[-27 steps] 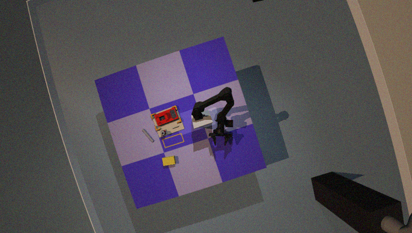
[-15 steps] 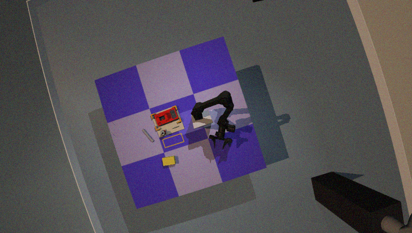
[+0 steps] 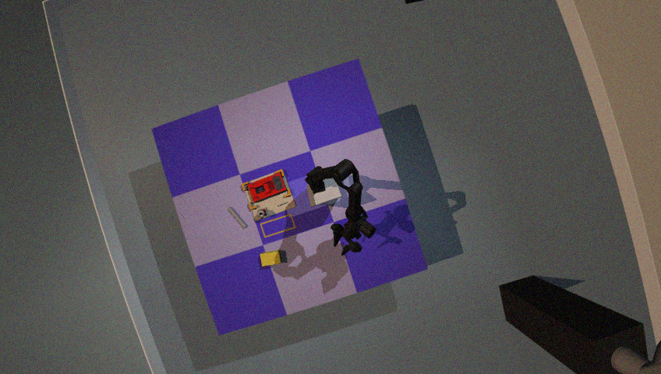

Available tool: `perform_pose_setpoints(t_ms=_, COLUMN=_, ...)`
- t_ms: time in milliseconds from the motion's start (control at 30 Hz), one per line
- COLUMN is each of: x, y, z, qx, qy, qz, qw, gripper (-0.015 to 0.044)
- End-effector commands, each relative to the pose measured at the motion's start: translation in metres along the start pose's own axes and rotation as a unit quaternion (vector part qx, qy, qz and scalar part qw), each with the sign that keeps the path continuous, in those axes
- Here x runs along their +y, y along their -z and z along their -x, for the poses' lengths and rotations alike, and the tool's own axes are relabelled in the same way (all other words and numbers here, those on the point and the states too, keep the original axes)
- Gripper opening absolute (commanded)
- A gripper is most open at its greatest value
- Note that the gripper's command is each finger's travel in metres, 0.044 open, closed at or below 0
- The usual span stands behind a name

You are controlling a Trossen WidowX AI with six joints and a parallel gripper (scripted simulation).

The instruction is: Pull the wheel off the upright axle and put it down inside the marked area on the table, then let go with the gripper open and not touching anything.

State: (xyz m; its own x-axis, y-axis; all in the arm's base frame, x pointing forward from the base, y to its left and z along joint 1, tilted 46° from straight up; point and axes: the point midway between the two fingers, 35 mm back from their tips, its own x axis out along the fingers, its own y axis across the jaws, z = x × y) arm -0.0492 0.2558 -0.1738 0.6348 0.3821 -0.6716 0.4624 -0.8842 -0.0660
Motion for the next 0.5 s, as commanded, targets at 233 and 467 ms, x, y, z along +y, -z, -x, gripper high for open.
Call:
perform_pose_setpoints(t_ms=233, x=0.009, y=0.069, z=-0.049, qx=0.01, qy=-0.138, qz=-0.291, qw=0.947, gripper=0.03)
perform_pose_setpoints(t_ms=467, x=0.027, y=0.108, z=-0.073, qx=0.029, qy=-0.205, qz=-0.428, qw=0.88, gripper=0.03)
